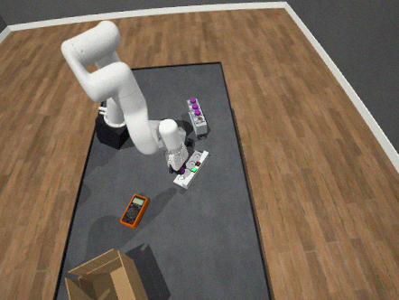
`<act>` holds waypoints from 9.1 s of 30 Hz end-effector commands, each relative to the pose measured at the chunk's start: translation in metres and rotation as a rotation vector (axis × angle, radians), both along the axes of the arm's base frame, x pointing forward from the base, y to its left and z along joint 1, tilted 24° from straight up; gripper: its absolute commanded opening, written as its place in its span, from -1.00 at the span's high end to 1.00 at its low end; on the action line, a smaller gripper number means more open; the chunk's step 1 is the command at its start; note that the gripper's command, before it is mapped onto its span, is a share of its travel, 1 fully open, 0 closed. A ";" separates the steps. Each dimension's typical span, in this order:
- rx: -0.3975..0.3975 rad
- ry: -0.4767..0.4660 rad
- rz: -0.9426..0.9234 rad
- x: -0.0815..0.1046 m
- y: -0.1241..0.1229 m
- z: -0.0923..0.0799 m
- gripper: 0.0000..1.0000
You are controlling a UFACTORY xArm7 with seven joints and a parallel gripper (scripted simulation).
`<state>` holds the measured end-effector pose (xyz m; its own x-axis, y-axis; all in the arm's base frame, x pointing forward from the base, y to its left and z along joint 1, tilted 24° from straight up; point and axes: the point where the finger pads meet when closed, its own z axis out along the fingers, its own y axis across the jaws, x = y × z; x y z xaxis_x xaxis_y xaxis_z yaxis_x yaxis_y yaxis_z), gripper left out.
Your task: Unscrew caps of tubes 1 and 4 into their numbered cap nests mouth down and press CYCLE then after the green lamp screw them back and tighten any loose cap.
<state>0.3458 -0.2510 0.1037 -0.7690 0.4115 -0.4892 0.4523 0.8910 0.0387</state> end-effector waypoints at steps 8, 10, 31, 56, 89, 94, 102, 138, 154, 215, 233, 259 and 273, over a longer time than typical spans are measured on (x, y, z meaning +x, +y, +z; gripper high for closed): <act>0.042 0.082 0.004 -0.024 0.012 0.045 1.00; 0.042 0.082 0.004 -0.024 0.012 0.045 1.00; 0.204 0.013 -0.343 -0.005 0.084 0.041 1.00; 0.206 0.013 -0.342 0.032 0.217 0.034 1.00; 0.207 0.013 -0.341 0.063 0.328 0.026 1.00; 0.207 0.014 -0.341 0.069 0.326 0.012 1.00; 0.207 0.014 -0.341 0.071 0.325 0.006 1.00; 0.207 0.014 -0.341 0.075 0.324 -0.002 1.00; 0.207 0.014 -0.341 0.075 0.324 -0.003 0.08; 0.331 -0.039 -0.609 0.078 0.323 -0.011 1.00; 0.530 -0.128 -1.043 0.078 0.322 -0.011 1.00; 0.432 -0.084 -0.829 0.078 0.323 -0.010 0.08; 0.234 0.002 -0.399 0.078 0.323 -0.010 0.08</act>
